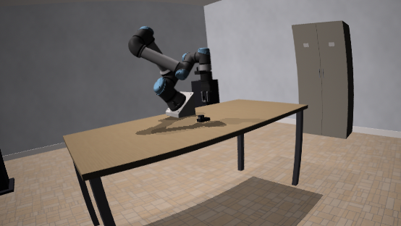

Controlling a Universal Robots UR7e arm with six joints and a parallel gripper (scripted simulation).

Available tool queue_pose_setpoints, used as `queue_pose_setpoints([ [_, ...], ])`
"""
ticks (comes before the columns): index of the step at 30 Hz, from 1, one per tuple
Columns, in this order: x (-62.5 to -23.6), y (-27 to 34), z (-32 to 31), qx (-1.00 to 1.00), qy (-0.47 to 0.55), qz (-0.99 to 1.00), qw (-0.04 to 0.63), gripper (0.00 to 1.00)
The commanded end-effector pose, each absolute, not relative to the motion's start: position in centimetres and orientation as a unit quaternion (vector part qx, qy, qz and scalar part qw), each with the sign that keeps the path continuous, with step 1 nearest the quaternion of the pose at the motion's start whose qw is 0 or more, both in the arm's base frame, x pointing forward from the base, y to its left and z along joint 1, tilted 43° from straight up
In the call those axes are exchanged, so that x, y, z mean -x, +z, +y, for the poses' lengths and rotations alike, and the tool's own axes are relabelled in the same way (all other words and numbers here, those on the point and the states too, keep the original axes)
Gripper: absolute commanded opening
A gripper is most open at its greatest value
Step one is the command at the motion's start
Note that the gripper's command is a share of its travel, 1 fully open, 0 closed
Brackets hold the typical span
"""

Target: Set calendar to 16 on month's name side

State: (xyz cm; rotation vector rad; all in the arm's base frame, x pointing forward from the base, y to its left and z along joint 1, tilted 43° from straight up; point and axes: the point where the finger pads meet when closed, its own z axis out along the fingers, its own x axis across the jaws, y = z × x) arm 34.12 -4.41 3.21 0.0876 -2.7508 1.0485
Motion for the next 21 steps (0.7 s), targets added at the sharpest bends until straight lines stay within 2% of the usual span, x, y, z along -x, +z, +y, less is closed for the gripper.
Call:
queue_pose_setpoints([
  [1,-34.5,3.0,-4.2,-0.082,0.348,-0.926,0.117,0.57],
  [21,-36.0,1.7,-3.2,-0.304,0.309,-0.879,0.198,0.57],
])
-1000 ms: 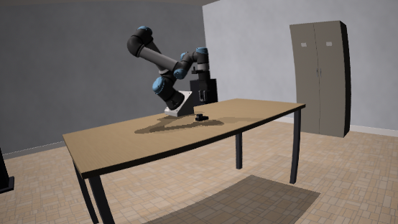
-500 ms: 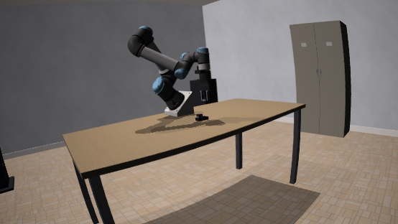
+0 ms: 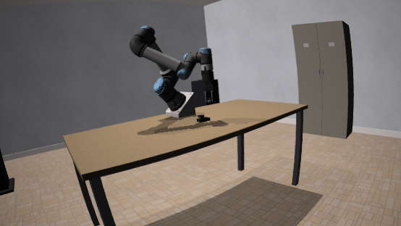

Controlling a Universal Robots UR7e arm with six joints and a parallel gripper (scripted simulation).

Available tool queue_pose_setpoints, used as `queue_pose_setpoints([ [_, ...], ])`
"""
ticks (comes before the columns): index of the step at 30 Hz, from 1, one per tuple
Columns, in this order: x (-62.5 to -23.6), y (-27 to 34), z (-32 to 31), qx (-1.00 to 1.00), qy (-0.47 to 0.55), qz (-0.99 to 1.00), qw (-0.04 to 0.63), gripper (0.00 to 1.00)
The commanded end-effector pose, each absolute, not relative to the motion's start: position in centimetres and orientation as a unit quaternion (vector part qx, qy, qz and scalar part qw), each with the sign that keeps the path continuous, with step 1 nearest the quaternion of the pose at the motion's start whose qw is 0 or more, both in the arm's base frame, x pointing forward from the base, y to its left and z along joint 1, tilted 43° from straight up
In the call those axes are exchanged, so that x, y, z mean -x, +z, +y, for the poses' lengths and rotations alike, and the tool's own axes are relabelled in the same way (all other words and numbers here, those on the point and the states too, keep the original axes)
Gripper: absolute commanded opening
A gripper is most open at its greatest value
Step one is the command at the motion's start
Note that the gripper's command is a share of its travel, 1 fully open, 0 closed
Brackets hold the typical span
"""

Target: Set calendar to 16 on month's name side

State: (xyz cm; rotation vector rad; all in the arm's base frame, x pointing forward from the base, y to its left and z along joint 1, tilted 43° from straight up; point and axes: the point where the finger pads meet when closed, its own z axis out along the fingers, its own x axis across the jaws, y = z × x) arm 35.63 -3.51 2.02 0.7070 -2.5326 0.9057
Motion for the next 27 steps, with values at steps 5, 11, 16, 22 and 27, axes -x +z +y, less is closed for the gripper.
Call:
queue_pose_setpoints([
  [5,-36.3,1.4,-2.9,-0.350,0.298,-0.862,0.214,0.57],
  [11,-36.7,0.8,-2.4,-0.429,0.277,-0.826,0.240,0.57],
  [16,-37.0,0.3,-2.0,-0.489,0.258,-0.792,0.260,0.57],
  [22,-37.2,-0.2,-1.5,-0.541,0.240,-0.757,0.277,0.57],
  [27,-37.3,-0.6,-1.1,-0.588,0.222,-0.721,0.292,0.57],
])
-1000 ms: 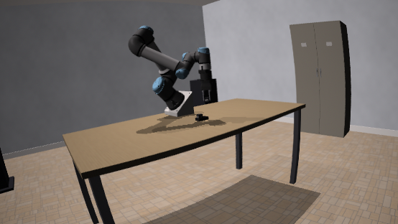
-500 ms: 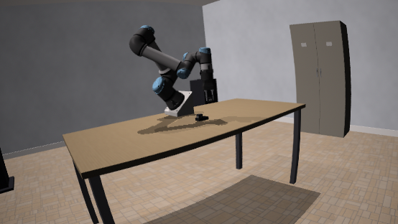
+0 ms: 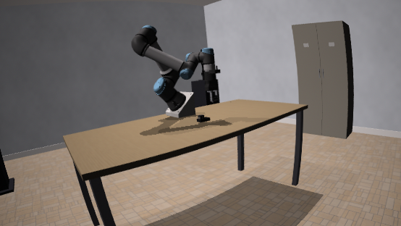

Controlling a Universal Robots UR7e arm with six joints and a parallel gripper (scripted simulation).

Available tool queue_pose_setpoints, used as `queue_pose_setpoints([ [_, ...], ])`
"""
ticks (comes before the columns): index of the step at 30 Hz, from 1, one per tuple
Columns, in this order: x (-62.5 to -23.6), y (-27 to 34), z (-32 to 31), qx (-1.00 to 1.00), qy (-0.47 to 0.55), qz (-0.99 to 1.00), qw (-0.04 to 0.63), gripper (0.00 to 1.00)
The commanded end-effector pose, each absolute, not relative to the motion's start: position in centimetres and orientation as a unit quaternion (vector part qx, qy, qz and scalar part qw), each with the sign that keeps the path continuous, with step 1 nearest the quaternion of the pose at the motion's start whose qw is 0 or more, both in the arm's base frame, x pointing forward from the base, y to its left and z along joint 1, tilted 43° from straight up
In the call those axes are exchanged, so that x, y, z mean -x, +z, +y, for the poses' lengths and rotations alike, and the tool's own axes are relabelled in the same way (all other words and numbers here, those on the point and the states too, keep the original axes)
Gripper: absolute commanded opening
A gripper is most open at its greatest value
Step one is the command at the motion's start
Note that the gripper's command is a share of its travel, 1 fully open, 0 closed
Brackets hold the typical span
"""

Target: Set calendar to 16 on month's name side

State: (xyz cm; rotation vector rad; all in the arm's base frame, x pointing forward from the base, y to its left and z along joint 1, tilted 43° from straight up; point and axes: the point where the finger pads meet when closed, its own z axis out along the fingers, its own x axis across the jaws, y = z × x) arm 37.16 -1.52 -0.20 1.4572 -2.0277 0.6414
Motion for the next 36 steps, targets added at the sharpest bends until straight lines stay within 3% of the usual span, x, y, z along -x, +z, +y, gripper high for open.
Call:
queue_pose_setpoints([
  [1,-37.4,-0.7,-1.0,-0.603,0.216,-0.708,0.296,0.57],
  [36,-37.1,-3.8,2.2,-0.863,0.054,-0.349,0.362,0.57],
])
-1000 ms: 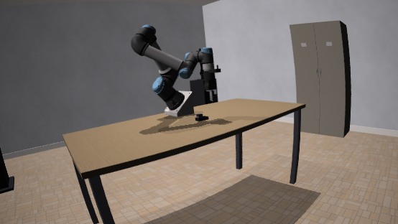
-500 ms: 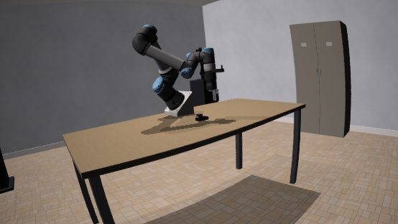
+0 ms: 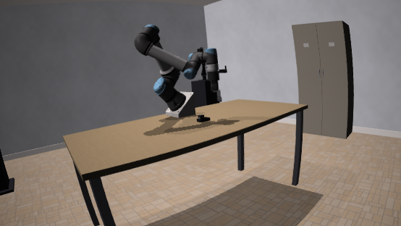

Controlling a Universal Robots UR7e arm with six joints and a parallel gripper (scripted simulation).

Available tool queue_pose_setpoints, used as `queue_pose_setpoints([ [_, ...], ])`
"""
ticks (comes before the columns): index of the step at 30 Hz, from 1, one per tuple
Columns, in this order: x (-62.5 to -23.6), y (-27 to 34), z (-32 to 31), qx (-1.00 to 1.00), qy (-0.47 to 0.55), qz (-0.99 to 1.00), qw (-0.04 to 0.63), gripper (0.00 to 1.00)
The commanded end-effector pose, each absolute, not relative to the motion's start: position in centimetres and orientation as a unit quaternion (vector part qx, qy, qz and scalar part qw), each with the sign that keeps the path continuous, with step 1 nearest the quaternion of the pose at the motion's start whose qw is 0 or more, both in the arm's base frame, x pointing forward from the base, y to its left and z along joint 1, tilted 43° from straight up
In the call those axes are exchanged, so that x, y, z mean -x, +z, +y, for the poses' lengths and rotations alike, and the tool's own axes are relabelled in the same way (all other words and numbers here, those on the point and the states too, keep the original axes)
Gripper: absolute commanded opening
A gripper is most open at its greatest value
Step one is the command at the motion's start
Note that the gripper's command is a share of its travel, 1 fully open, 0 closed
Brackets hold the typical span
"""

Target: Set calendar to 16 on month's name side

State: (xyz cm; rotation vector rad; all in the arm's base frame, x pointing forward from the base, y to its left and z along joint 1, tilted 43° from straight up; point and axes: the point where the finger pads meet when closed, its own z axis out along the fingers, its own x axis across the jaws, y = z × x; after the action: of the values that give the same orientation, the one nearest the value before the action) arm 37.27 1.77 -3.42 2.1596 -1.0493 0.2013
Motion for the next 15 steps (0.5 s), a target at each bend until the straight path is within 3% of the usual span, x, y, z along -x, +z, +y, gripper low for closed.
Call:
queue_pose_setpoints([
  [1,-37.1,-3.9,2.3,-0.869,0.047,-0.332,0.363,0.57],
  [15,-36.5,-4.8,3.3,-0.916,-0.022,-0.162,0.366,0.57],
])
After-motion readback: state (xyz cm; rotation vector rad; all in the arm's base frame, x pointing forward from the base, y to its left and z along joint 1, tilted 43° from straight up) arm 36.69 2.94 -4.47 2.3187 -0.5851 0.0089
